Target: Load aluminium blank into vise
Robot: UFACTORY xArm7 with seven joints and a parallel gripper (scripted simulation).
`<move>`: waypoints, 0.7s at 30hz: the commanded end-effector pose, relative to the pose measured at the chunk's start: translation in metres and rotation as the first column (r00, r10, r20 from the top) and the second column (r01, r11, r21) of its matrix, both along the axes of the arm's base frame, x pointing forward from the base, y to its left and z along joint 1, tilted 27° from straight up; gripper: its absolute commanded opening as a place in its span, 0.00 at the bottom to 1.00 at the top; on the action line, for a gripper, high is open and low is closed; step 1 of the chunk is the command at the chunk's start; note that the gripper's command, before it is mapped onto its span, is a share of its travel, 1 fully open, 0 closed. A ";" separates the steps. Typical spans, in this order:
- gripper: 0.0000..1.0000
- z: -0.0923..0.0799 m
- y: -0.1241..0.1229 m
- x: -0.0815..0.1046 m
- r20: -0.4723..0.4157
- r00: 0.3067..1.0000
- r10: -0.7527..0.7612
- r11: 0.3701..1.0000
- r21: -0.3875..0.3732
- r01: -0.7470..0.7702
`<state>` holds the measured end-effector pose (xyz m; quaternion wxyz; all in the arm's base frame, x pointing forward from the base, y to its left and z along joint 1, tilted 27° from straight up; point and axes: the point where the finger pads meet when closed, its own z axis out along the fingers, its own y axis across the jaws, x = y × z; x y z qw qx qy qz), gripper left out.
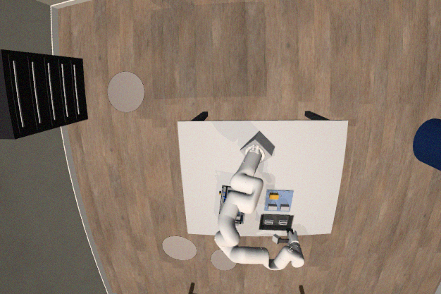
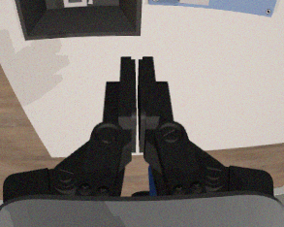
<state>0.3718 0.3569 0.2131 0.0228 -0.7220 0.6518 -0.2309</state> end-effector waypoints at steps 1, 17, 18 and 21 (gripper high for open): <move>0.00 -0.012 -0.009 -0.038 0.008 1.000 0.005 1.000 0.013 -0.006; 0.69 -0.026 -0.020 -0.058 0.009 1.000 -0.006 1.000 0.000 0.006; 0.69 -0.026 -0.020 -0.058 0.009 1.000 -0.006 1.000 0.000 0.006; 0.69 -0.026 -0.020 -0.058 0.009 1.000 -0.006 1.000 0.000 0.006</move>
